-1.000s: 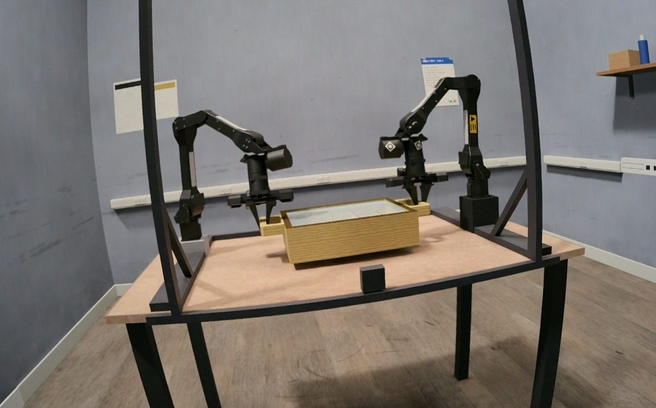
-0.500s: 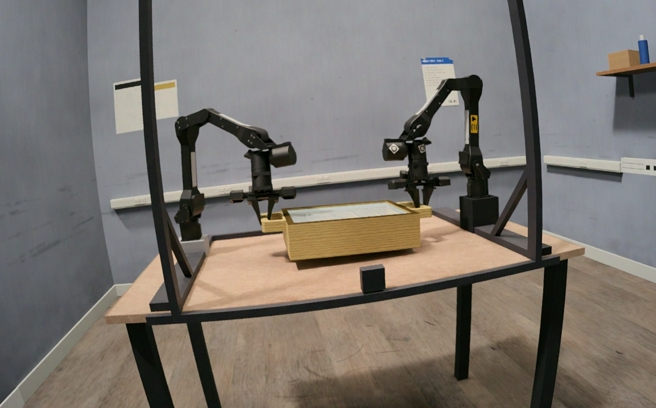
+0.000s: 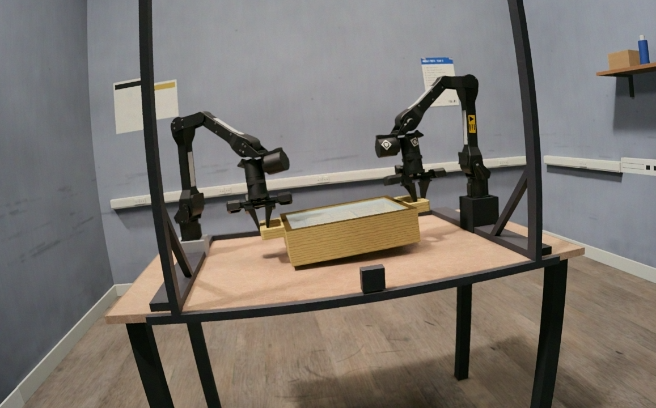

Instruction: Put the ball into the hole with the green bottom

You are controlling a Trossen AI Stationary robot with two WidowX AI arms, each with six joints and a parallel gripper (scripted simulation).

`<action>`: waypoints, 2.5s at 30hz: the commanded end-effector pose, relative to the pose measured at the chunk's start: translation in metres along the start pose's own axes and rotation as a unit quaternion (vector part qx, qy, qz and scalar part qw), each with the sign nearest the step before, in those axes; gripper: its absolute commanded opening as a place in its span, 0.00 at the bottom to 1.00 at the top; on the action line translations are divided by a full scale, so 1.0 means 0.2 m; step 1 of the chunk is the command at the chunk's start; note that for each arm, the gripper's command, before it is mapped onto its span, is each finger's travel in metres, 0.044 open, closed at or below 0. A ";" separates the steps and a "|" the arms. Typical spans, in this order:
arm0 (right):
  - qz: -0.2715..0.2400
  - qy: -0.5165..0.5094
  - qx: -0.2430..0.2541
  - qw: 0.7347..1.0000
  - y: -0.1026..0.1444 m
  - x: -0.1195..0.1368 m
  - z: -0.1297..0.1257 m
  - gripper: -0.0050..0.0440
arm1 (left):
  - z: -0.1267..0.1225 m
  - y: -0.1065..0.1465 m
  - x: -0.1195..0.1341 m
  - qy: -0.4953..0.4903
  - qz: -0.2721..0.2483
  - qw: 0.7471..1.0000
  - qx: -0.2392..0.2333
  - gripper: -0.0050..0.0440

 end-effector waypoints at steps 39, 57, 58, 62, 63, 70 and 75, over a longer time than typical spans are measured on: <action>-0.007 0.004 -0.015 1.000 0.06 0.02 0.05 0.00 | 0.02 0.04 0.04 -0.004 0.008 1.000 0.014 0.00; 0.006 0.004 -0.016 1.000 0.06 0.01 0.04 0.00 | 0.02 0.04 0.03 -0.005 0.019 1.000 0.011 0.00; 0.020 0.004 -0.014 1.000 0.07 0.00 0.04 0.00 | 0.02 0.04 0.02 -0.007 0.034 0.999 0.012 0.00; 0.016 0.009 -0.047 0.999 -0.03 -0.01 -0.03 0.00 | -0.05 0.13 0.06 0.000 0.034 0.999 -0.018 0.00; 0.019 0.009 -0.051 0.998 -0.04 -0.01 -0.03 0.00 | -0.05 0.14 0.07 0.001 0.035 0.999 -0.022 0.00; 0.004 0.012 -0.062 0.998 -0.05 0.00 -0.01 0.00 | -0.04 0.15 0.08 0.006 0.021 0.999 -0.030 0.00; 0.000 0.007 -0.033 0.999 0.02 0.01 0.03 0.00 | 0.00 0.09 0.04 0.001 0.014 1.000 -0.006 0.00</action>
Point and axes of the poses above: on each arm, the point midway between the two fingers, 35 mm back from their tips, its own y axis back along the fingers, its own z axis across the jaws, x = y × z, the point moved 1 cm from there along y, back along the fingers, and after that the axes turned 6 degrees about y, right-handed, at the moved point
